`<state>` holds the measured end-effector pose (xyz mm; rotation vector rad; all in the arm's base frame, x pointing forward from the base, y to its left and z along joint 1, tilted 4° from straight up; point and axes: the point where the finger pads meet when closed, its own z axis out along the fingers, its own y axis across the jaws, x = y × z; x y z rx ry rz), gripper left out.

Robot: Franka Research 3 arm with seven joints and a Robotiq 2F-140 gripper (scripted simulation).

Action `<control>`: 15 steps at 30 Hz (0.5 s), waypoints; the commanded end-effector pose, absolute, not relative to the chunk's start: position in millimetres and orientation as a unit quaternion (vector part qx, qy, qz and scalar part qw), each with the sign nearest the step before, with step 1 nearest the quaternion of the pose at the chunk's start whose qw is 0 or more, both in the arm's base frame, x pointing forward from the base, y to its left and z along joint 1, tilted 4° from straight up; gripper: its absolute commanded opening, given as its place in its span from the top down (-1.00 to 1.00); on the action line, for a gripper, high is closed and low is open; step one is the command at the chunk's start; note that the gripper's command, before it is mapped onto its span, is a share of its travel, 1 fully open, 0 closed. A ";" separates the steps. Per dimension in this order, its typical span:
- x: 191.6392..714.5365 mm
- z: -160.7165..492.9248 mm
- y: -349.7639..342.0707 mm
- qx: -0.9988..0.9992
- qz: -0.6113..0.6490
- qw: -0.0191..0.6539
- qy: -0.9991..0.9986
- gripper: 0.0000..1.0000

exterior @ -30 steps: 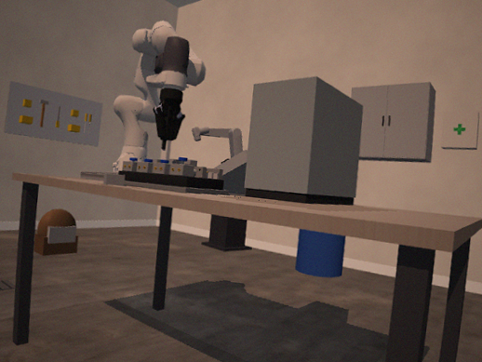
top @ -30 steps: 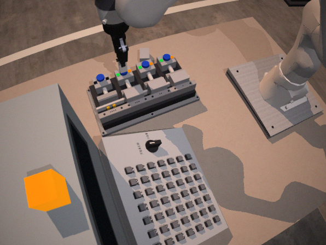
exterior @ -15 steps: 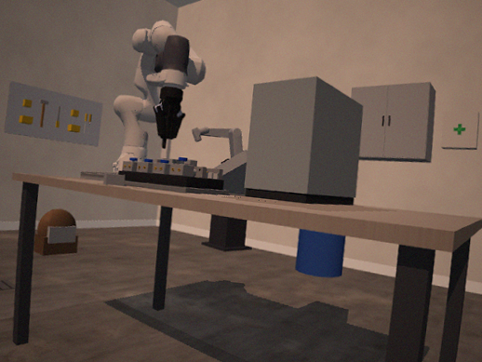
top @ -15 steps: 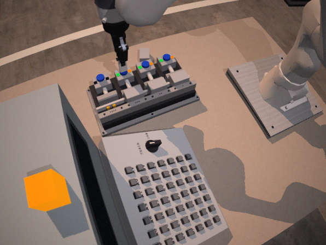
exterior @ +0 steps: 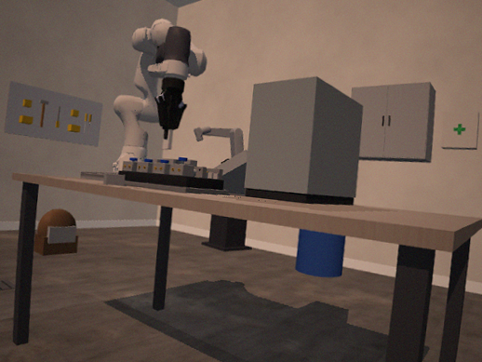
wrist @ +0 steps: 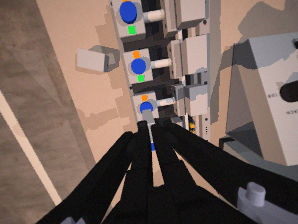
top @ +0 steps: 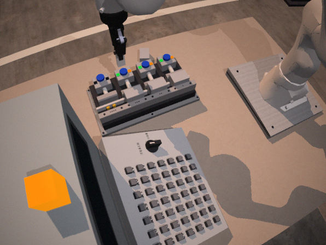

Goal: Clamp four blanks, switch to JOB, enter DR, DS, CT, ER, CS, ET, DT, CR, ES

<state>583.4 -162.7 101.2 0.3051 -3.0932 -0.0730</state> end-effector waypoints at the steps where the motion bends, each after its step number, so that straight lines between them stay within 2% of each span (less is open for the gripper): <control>1: 580.6 118.3 -164.2 0.099 -0.025 0.022 -0.995 1.00; 15: 583.2 172.4 -166.6 0.099 -0.025 0.022 -0.995 1.00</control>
